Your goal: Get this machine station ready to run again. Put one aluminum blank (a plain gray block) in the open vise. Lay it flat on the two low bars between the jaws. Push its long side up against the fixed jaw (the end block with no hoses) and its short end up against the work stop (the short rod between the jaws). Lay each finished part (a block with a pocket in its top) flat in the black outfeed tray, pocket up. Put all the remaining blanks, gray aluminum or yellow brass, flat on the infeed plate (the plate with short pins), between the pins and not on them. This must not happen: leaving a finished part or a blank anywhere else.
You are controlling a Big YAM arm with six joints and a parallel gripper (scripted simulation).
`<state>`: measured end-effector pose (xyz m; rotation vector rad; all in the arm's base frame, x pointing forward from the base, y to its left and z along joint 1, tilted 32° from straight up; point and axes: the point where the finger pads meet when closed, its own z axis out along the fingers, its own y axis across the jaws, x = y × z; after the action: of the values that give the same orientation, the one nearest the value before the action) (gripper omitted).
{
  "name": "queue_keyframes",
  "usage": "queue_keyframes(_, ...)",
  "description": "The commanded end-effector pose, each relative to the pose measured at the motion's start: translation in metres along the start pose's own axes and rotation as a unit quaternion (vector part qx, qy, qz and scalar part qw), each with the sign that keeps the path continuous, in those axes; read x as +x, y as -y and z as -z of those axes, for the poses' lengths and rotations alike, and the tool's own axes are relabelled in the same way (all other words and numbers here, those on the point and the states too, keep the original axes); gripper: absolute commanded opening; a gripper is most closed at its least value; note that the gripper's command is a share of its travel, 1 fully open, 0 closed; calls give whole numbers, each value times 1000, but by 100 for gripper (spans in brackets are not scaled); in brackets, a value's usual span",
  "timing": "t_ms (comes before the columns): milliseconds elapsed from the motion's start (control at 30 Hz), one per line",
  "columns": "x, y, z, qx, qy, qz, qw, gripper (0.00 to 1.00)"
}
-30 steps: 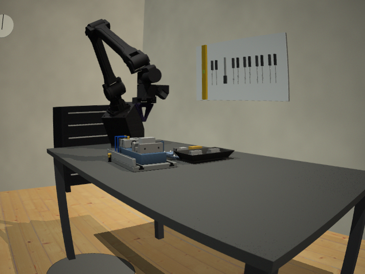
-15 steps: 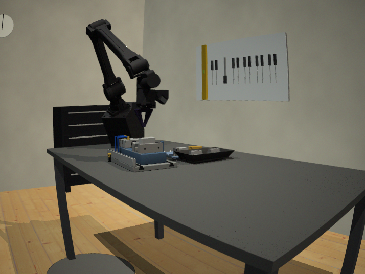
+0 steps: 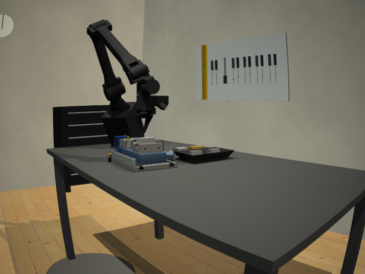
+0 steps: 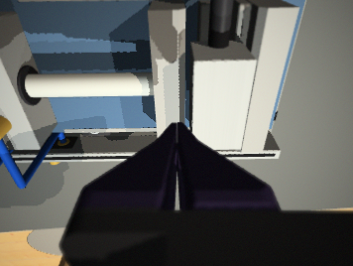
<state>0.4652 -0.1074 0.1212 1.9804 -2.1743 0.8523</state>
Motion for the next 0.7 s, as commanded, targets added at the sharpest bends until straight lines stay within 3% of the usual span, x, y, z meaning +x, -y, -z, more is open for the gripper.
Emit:
queue_keyframes(0,0,-8,-19,-12,0,7,1000,0)
queue_keyframes(667,-1,-8,-24,-12,0,7,1000,0)
